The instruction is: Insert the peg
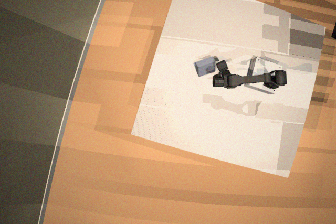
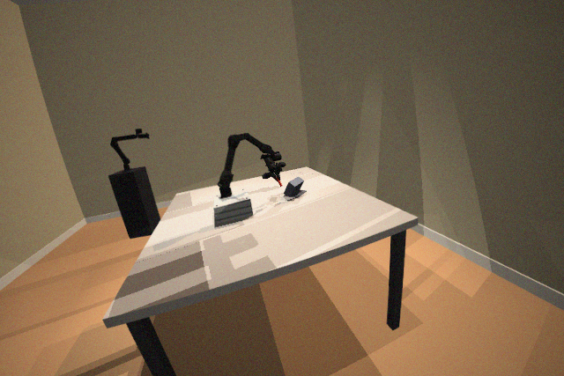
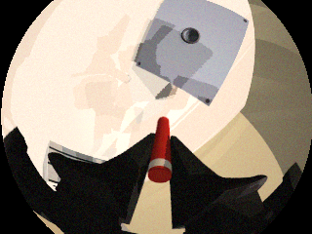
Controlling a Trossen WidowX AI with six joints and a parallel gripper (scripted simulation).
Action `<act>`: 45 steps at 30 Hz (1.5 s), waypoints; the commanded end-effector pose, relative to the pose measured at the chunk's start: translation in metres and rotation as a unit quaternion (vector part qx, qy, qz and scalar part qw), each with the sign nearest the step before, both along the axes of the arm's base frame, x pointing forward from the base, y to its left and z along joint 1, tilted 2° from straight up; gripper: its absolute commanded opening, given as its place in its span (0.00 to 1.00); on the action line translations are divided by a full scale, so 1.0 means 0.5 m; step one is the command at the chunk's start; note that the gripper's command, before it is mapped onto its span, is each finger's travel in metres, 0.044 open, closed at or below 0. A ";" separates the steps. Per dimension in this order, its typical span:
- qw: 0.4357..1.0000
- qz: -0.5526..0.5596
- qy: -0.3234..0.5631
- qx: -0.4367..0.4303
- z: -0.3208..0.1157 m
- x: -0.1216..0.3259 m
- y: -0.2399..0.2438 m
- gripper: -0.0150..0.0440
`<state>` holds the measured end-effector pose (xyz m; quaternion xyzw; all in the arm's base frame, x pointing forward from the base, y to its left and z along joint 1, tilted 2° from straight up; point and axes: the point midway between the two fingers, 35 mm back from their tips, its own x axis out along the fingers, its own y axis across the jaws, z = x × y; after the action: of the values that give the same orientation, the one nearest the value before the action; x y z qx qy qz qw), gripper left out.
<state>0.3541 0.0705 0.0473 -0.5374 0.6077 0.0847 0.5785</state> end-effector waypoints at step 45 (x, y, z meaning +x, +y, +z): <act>0.978 0.174 -0.011 -0.116 0.005 0.013 0.159 0.25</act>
<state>0.3592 0.1440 0.0504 -0.6878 0.5125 0.1065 0.5028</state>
